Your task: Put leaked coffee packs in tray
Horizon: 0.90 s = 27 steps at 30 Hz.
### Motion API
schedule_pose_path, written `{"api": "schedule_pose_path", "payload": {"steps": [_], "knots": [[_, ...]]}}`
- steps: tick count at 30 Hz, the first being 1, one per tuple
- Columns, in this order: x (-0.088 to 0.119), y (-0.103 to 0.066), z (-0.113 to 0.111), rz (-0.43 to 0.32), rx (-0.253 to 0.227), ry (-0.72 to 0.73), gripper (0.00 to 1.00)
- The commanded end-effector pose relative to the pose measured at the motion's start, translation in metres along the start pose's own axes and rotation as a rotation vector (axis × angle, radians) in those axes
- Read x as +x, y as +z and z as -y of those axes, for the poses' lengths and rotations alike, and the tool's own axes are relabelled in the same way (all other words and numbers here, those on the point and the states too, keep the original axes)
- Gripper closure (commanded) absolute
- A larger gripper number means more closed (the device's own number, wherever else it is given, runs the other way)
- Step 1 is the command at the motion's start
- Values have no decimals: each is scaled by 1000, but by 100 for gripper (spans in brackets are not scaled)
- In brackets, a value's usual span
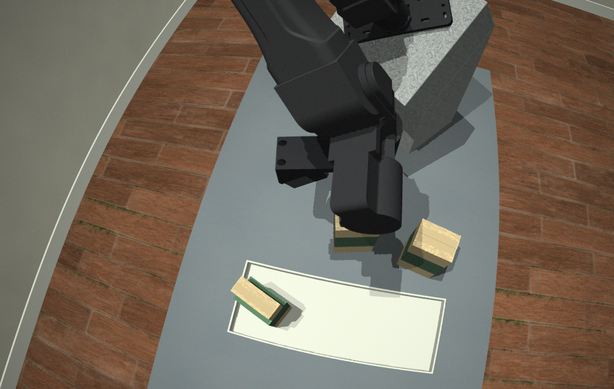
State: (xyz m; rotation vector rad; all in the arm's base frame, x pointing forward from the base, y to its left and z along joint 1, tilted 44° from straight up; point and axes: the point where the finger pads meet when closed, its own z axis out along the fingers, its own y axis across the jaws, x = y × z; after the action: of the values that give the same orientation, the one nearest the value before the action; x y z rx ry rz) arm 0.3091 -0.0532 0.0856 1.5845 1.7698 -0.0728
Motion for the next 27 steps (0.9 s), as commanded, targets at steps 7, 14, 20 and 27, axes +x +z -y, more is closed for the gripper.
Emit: {"api": "schedule_pose_path", "payload": {"steps": [7, 14, 20, 27], "knots": [[5, 25, 9, -3, 21, -16, 21], [3, 43, 1, -1, 6, -7, 21], [3, 37, -5, 4, -20, -6, 21], [4, 37, -1, 2, -7, -12, 21]]}}
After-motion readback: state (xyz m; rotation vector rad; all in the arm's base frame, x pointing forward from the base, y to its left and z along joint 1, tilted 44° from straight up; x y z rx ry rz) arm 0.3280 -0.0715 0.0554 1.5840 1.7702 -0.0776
